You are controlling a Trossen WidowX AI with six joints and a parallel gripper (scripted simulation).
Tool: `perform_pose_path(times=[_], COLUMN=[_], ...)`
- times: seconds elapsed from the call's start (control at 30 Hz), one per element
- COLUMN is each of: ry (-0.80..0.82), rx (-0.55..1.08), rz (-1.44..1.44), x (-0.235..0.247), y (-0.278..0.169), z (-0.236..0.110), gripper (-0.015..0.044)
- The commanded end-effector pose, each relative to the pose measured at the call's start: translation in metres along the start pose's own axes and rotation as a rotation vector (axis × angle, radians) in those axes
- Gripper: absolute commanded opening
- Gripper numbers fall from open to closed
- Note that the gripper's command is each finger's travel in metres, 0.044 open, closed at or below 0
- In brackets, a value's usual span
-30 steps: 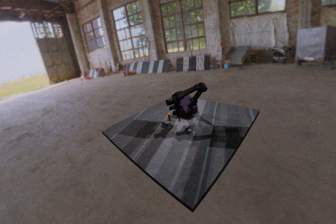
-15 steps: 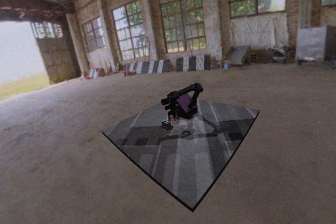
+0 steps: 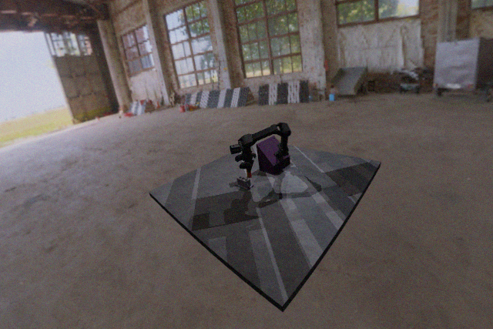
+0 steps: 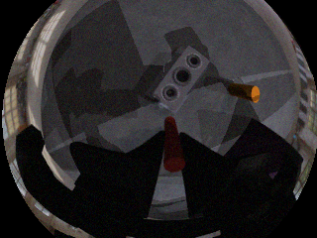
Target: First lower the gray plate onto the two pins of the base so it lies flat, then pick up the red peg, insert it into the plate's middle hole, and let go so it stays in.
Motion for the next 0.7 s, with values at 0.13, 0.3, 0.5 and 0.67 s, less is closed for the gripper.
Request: perform_pose_path(times=[0.13,0.3,0.5,0.67], ry=[-0.002,-0.001,0.000,0.001], rx=[-0.002,0.001,0.005,0.006], rz=[-0.006,-0.007,-0.007,-0.007], x=[-0.002,-0.005,-0.009,-0.010], y=[0.024,0.040,0.059,0.064], z=[0.001,0.003,0.005,0.005], gripper=[0.0000,0.0000,0.0000,0.0000])
Point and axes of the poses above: the point midway between the two fingers, 35 mm back from their tips, its own z axis out along the fingers, its own x axis across the jaws, y = z × x, the point moved 6 cm from there along -z, back along the fingers, and after that the axes turned 4 degrees about z, right-handed, at the moved point
